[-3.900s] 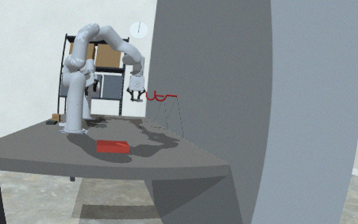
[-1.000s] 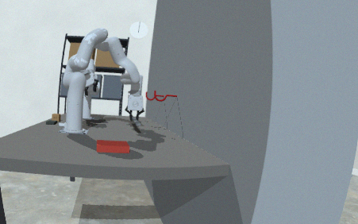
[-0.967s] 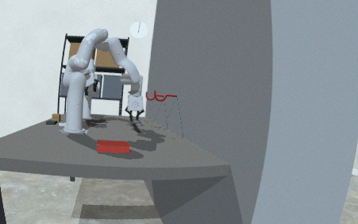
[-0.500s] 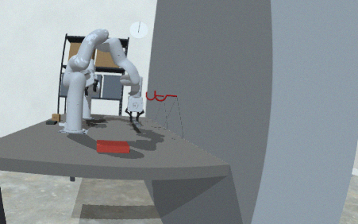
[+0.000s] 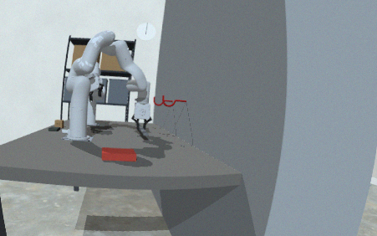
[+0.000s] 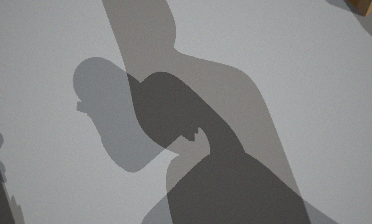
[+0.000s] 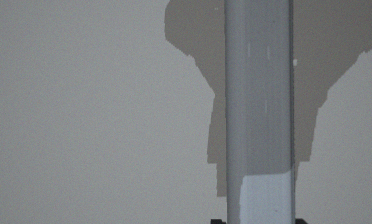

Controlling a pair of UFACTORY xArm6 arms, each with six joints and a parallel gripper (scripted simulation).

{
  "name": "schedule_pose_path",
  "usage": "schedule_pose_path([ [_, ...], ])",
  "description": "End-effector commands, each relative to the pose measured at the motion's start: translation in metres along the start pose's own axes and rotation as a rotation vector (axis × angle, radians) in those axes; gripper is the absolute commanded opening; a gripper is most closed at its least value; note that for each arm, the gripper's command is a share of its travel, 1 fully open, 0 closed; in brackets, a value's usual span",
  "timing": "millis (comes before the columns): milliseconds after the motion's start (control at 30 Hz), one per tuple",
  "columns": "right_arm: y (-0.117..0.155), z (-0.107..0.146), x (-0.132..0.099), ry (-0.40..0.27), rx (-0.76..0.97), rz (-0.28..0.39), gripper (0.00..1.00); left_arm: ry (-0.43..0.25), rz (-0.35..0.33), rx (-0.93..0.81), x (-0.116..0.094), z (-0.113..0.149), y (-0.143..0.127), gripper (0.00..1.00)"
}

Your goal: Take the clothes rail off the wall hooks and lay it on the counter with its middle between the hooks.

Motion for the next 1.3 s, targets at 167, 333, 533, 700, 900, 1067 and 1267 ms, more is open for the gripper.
schedule_pose_path([
  [167, 0.001, 0.000, 0.004, 0.001, 0.000, 0.003, 0.00, 0.001, -0.001, 0.000, -0.001, 0.000, 0.000, 1.00],
  [333, 0.001, 0.000, 0.008, 0.001, 0.000, 0.003, 0.00, 0.001, -0.001, 0.000, -0.001, 0.000, 0.000, 1.00],
  [533, 0.001, 0.000, 0.012, 0.001, 0.000, 0.003, 0.00, 0.001, -0.001, 0.000, -0.001, 0.000, 0.000, 1.00],
  [700, 0.001, 0.000, 0.014, 0.001, 0.000, 0.003, 0.00, 0.001, -0.001, 0.000, -0.001, 0.000, 0.000, 1.00],
  [900, 0.001, 0.000, 0.018, 0.001, 0.000, 0.003, 0.00, 0.001, -0.001, 0.000, -0.001, 0.000, 0.000, 1.00],
  [1067, 0.001, 0.000, 0.018, 0.001, 0.000, 0.003, 0.00, 0.001, -0.001, 0.000, -0.001, 0.000, 0.000, 1.00],
  [1267, 0.001, 0.000, 0.018, 0.001, 0.000, 0.003, 0.00, 0.001, -0.001, 0.000, -0.001, 0.000, 0.000, 1.00],
])
Point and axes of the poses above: on each arm, the point where the finger pads meet when closed, its own x axis out along the fingers, its own y axis across the jaws, z = x × y, the point moved 8 cm from there along -x, back along the fingers, and after that the axes turned 10 degrees about -x, right-handed, at the moved point
